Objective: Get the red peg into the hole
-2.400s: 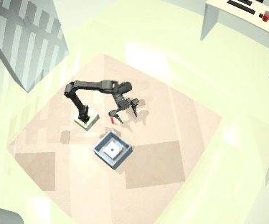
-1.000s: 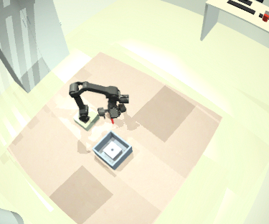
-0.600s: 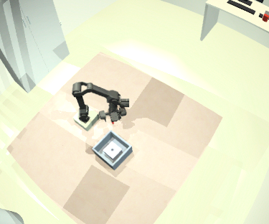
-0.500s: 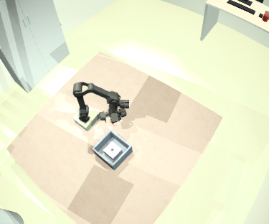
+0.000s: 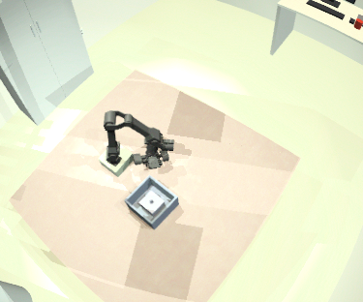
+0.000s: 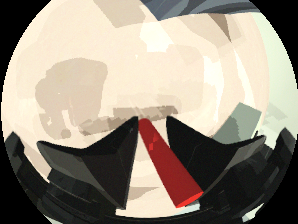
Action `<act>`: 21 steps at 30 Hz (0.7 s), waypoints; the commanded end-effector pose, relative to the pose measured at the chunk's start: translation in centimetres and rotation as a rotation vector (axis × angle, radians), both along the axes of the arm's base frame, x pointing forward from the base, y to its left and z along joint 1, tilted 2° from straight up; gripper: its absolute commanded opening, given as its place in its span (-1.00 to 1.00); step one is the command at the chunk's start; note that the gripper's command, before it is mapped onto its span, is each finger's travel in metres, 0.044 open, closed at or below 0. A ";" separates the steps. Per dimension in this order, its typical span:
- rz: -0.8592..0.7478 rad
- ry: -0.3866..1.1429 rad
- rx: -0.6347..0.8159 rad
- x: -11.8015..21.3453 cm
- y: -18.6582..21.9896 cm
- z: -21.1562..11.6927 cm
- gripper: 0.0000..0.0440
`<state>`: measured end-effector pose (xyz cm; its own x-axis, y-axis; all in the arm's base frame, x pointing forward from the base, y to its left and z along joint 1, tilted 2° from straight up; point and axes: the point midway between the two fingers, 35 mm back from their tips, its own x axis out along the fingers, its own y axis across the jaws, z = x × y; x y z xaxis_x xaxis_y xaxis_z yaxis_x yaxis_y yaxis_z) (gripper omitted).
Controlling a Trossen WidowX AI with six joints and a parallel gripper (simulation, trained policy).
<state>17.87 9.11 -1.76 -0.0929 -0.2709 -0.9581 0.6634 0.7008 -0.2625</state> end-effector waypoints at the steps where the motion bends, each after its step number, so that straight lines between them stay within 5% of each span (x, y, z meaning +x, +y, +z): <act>1: -0.008 0.026 -0.011 -0.4 -0.2 -0.2 -0.80; 4: -0.004 0.028 -0.027 -0.2 -0.4 0.2 -1.00; 21: 0.010 -0.089 -0.106 3.0 -2.6 7.7 -1.00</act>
<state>20.30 6.79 4.69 -0.0289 -0.3671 -0.9297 0.6732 0.6804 -0.2896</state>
